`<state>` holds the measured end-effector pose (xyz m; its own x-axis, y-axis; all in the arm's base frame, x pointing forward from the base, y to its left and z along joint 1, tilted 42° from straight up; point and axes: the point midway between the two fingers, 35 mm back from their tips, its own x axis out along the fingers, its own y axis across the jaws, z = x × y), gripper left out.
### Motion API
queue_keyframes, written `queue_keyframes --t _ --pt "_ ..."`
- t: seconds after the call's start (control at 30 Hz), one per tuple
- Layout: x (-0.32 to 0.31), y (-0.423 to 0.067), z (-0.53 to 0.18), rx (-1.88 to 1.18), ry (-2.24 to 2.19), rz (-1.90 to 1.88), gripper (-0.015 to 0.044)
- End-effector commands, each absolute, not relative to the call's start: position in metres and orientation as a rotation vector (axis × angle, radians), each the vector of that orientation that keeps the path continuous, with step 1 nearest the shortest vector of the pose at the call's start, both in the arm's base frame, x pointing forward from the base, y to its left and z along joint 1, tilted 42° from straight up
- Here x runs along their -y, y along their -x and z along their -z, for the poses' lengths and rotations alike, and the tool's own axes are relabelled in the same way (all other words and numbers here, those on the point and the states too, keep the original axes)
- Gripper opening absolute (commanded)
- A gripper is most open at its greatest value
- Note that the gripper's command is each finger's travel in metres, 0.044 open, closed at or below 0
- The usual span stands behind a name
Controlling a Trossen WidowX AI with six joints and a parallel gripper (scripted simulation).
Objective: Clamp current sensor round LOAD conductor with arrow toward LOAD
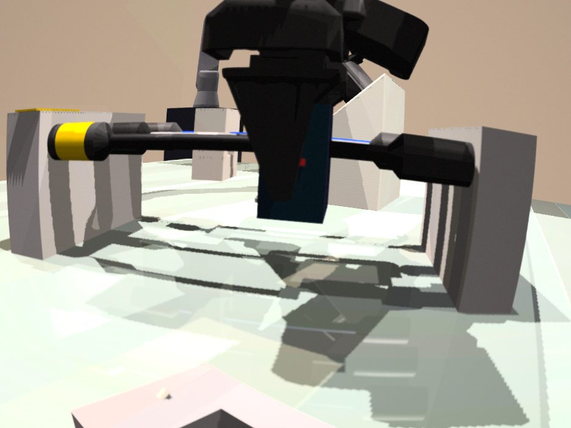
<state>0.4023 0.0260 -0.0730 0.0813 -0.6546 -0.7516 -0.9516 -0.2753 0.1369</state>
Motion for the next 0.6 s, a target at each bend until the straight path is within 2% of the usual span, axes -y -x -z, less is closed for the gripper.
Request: queue_keyframes --t 0.0,0.5,0.57 --pt "-0.0260 -0.4024 0.0727 -1.586 1.976 -1.034 0.0261" --pt "-0.0260 -0.4024 0.0727 -1.586 1.976 -1.034 0.0261" --pt "-0.0260 -0.4024 0.0727 -1.586 1.976 -1.034 0.0313"
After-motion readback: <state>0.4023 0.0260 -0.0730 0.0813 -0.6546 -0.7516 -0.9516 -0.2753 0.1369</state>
